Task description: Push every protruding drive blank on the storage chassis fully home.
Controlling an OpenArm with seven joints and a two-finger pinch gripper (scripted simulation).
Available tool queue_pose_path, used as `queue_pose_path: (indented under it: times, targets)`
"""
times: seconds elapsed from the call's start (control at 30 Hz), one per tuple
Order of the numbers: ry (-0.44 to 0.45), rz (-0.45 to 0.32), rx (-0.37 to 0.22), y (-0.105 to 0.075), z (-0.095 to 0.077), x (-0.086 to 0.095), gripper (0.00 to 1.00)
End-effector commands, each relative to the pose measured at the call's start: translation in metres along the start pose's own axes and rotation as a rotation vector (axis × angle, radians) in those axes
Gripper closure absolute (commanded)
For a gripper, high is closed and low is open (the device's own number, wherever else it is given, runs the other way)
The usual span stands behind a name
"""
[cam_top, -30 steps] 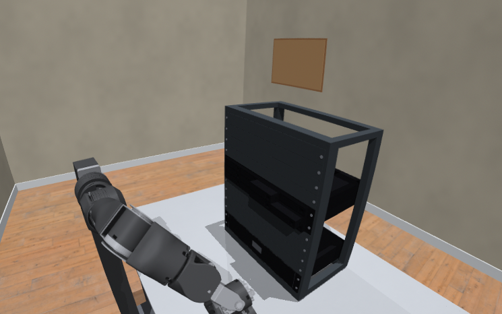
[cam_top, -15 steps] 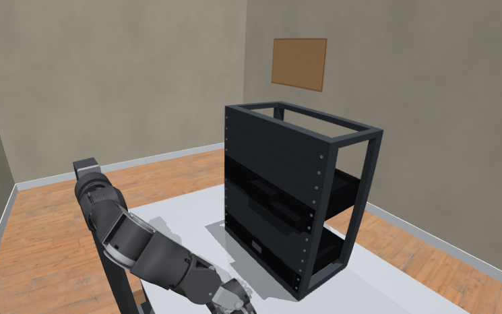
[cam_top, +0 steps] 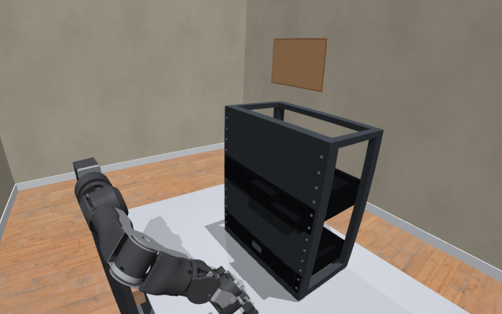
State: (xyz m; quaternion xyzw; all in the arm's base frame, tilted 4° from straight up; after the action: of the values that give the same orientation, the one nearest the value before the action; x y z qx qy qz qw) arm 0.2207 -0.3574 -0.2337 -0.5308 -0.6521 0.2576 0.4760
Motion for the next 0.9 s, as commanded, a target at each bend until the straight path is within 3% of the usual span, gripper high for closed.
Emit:
queue_pose_path:
  times: [0.0,0.33,0.4,0.63,0.87]
  targets:
    - [0.002,-0.013,-0.037,0.005,-0.005,0.006,0.00]
    - [0.065,-0.232,-0.260,0.044,-0.030,0.078,0.00]
    - [0.065,-0.232,-0.260,0.044,-0.030,0.078,0.00]
    - [0.175,-0.369,-0.435,0.048,-0.050,0.126,0.00]
    - [0.336,-0.478,-0.615,0.034,-0.071,0.160,0.00]
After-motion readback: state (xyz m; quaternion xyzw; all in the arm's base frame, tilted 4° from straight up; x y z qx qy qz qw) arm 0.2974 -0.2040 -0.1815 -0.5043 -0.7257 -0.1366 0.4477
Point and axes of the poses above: the point where the finger pads meet when closed, its own y axis out along the fingers, its own x axis across the jaws, z = x × y, the point moved 1 cm from there along -y, back along the fingers, and after that the axes turned 2 degrees about y, right-handed, at the moved point
